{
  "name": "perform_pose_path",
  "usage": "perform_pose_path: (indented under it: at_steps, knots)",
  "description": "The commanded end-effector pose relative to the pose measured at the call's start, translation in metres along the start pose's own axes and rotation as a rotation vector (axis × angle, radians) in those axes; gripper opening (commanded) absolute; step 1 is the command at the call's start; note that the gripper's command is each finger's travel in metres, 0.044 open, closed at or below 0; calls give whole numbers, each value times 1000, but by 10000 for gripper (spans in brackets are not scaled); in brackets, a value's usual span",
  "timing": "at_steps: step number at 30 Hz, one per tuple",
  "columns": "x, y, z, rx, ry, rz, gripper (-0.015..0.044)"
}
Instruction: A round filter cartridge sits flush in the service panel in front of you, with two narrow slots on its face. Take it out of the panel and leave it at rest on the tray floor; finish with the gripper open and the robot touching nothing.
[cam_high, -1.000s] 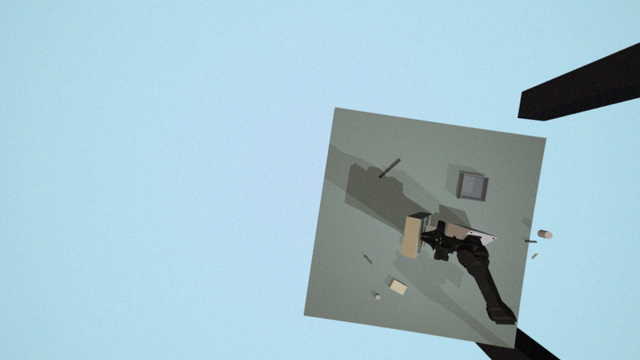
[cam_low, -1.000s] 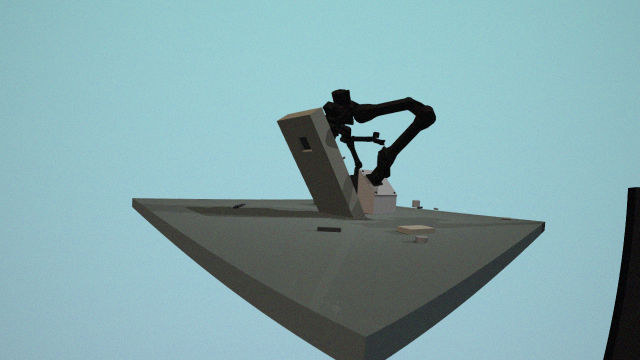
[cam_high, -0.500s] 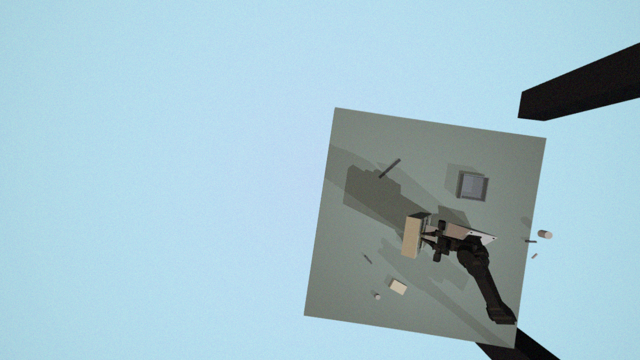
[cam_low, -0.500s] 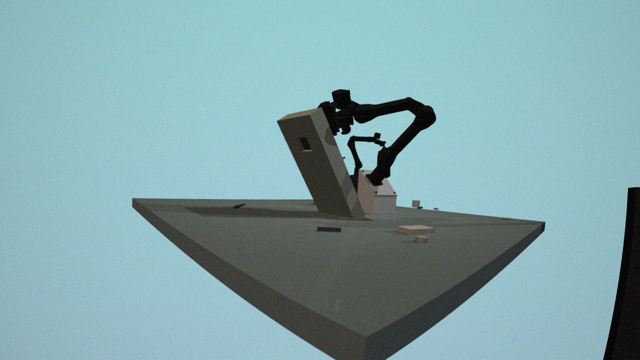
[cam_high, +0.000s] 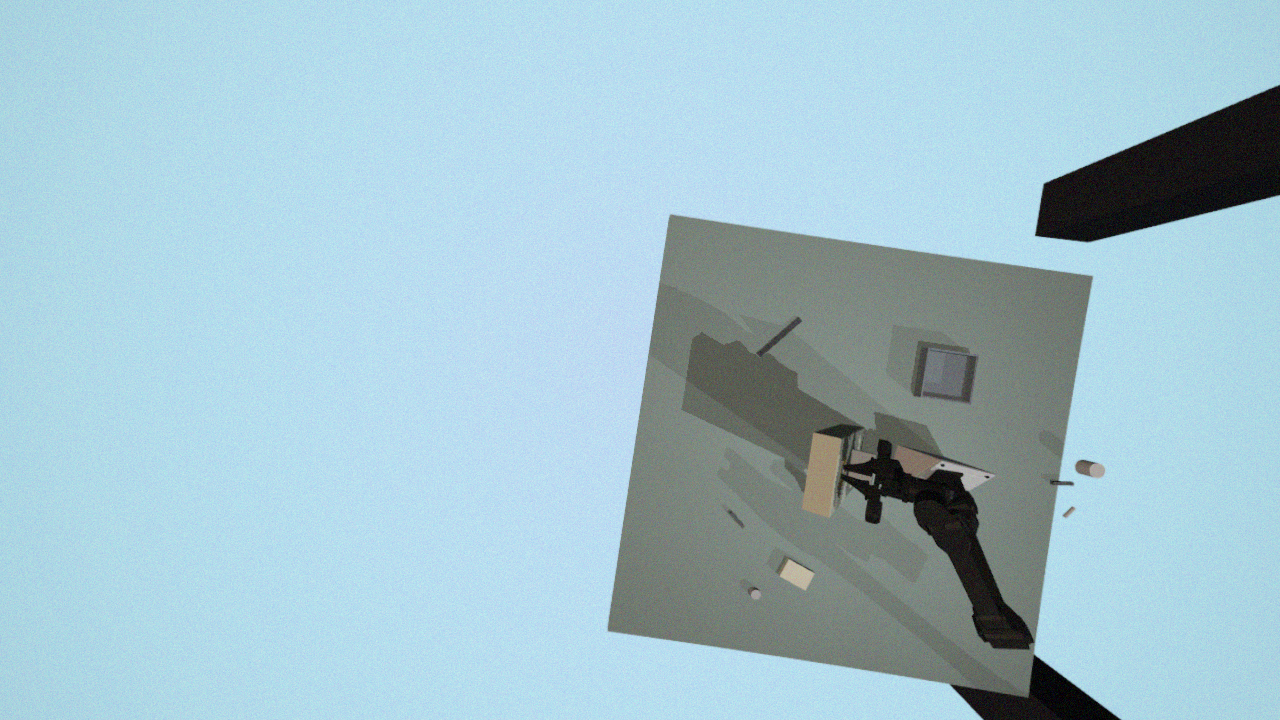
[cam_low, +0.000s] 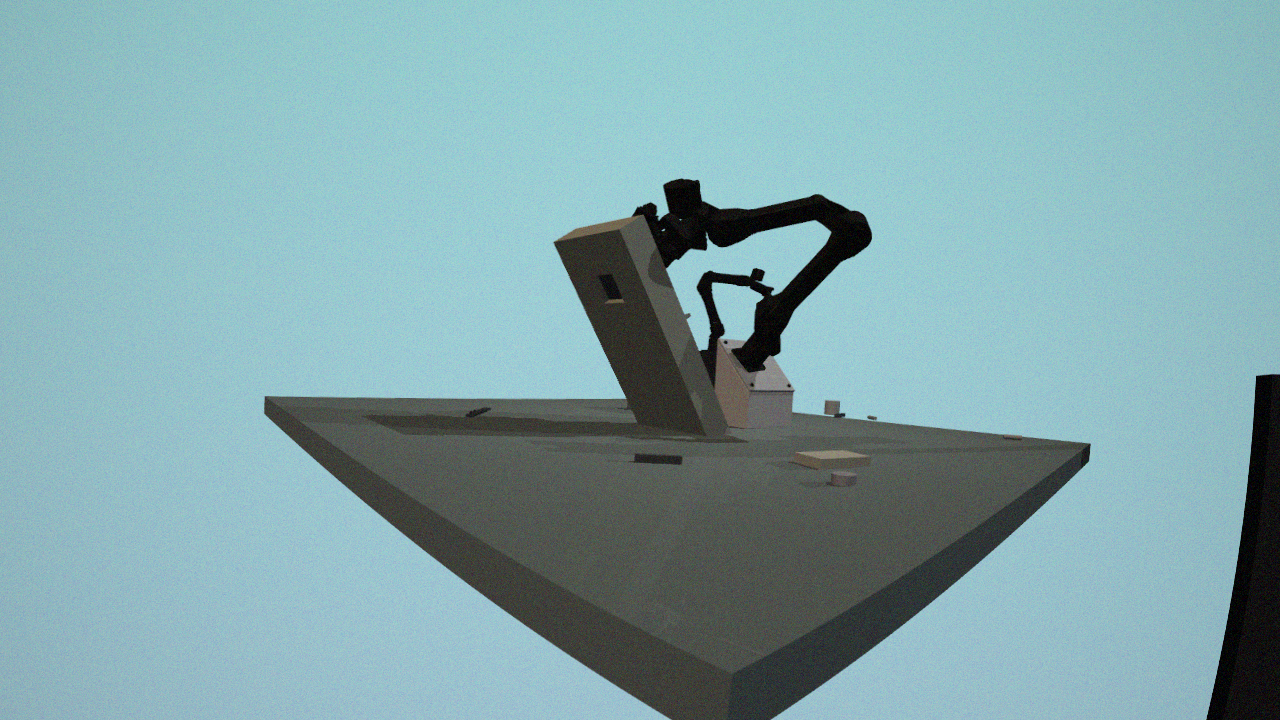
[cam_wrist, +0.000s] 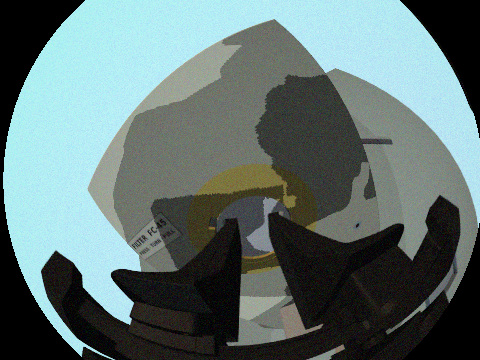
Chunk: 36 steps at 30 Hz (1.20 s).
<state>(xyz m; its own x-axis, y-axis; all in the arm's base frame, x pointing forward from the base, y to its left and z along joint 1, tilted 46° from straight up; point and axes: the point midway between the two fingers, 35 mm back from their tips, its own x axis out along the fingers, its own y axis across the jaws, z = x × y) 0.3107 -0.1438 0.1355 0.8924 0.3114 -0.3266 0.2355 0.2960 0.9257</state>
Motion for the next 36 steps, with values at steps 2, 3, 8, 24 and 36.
perform_pose_path:
  at_steps: [2,3,8,24,36]
  knots:
    - [6,0,-2,156,9,-7,0]
    - [6,0,-2,191,9,-7,0]
    - [6,0,-2,366,8,-7,0]
    - [-21,-6,1,439,13,-32,0]
    - [-67,-2,-1,419,11,-17,0]
